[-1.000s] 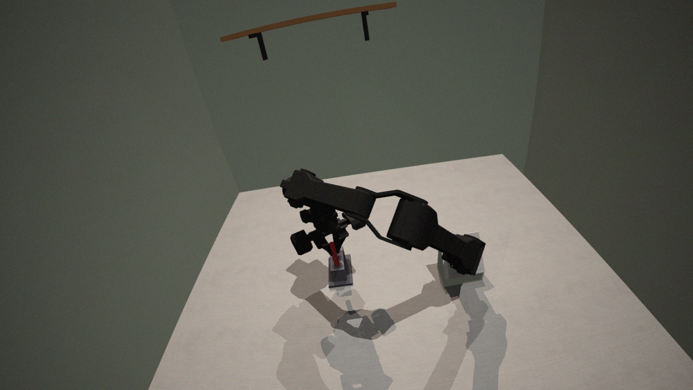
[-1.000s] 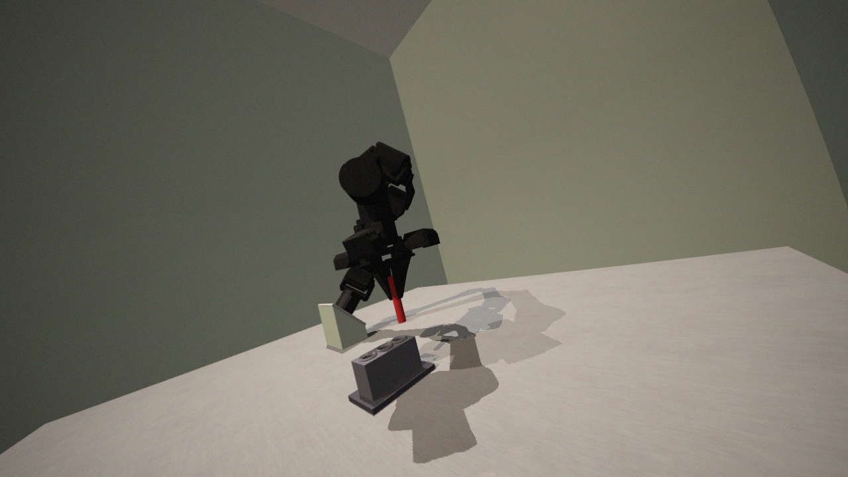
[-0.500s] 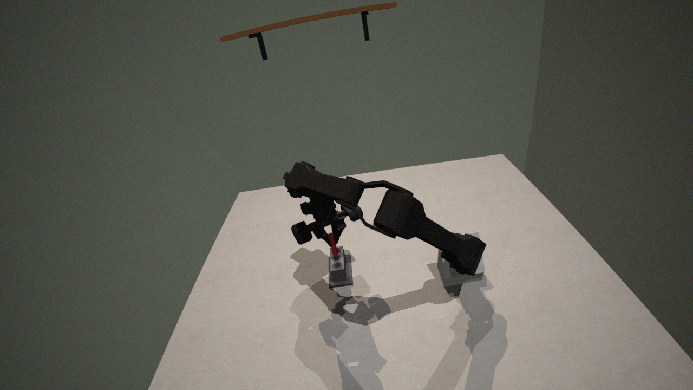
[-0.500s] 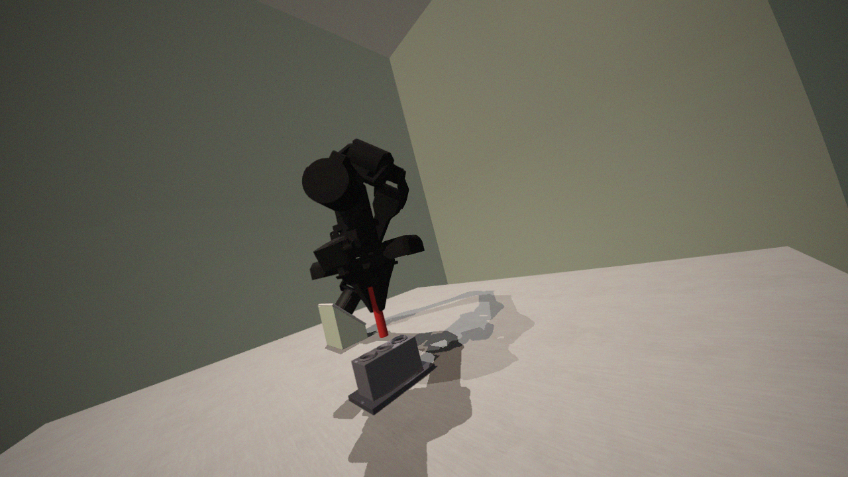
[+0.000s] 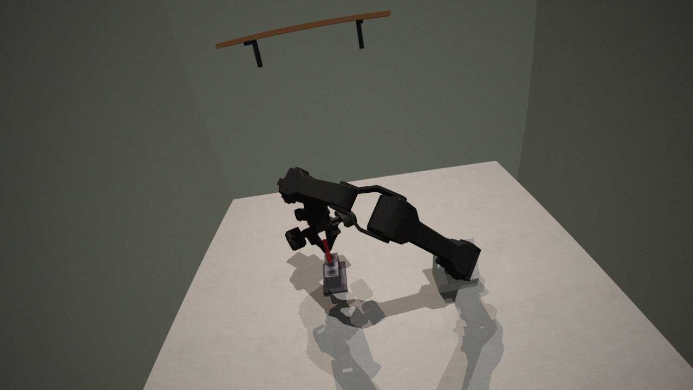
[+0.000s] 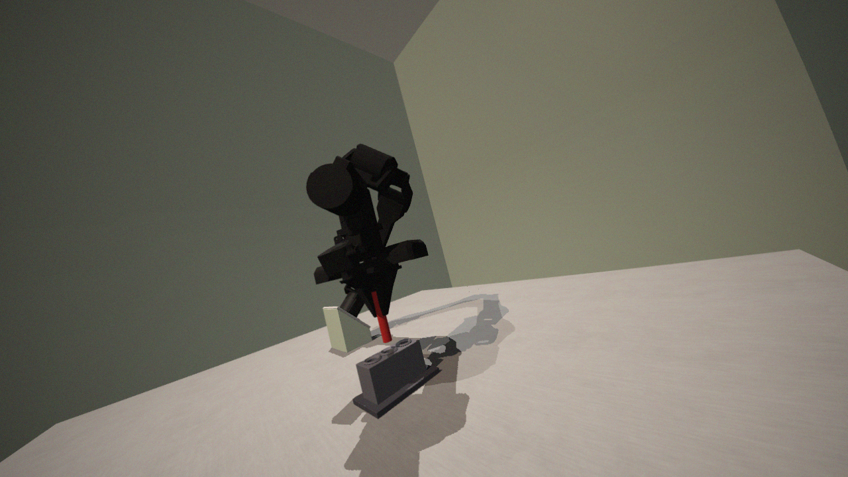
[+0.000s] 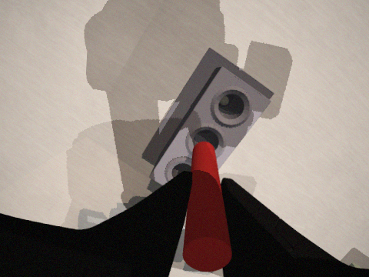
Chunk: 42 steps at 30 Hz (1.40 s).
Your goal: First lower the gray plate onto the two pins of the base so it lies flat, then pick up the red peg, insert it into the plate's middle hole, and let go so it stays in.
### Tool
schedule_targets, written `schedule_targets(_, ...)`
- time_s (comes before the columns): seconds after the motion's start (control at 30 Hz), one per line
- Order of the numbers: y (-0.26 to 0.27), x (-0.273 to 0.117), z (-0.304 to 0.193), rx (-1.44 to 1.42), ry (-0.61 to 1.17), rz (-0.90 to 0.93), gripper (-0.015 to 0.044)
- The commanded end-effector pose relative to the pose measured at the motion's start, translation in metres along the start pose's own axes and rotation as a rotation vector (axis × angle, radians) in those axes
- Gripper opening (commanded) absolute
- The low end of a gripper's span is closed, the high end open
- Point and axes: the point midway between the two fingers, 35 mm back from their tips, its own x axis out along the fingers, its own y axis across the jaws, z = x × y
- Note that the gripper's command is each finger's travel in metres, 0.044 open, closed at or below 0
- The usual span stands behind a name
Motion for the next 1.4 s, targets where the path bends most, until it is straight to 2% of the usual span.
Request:
schedule_targets(0.0, -0.001, 0.001, 0.001, -0.003, -0.001, -0.004, 0.0000)
schedule_targets(1.37, -0.001, 0.016, 0.002, -0.006, -0.003, -0.007, 0.0000)
